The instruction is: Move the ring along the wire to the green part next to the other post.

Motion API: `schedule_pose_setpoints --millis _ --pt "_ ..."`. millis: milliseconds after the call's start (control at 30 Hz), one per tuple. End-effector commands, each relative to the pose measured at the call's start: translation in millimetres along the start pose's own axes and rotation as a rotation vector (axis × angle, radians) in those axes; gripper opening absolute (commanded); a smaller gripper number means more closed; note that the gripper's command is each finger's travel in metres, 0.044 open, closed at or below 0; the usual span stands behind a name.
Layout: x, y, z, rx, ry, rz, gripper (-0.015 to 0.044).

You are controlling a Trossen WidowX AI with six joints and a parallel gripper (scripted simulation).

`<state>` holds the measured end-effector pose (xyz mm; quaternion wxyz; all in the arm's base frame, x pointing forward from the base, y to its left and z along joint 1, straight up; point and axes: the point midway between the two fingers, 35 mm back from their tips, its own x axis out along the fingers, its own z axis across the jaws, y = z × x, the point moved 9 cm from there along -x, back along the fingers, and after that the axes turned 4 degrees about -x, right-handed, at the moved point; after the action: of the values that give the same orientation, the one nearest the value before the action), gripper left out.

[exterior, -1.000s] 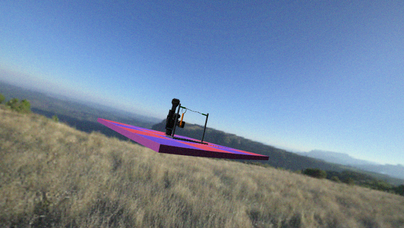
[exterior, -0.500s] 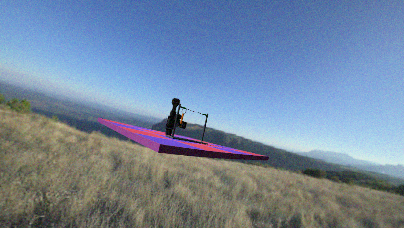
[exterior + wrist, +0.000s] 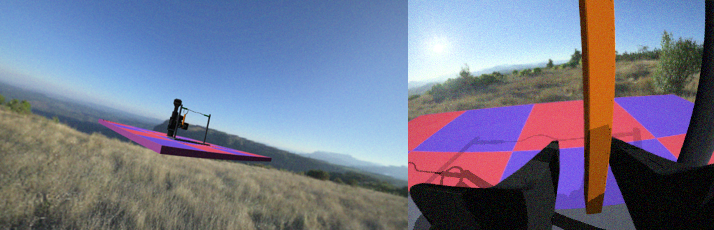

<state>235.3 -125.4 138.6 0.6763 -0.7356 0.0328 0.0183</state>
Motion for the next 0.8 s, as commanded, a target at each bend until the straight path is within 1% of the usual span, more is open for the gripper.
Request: schedule_pose_setpoints --millis 0,433,767 --pt "0.5 0.6 -0.6 0.006 0.006 0.002 0.0160" --pt "0.5 0.6 -0.6 0.006 0.006 0.002 0.0160" --pt "0.2 0.2 -0.1 0.000 0.000 0.000 -0.0102"
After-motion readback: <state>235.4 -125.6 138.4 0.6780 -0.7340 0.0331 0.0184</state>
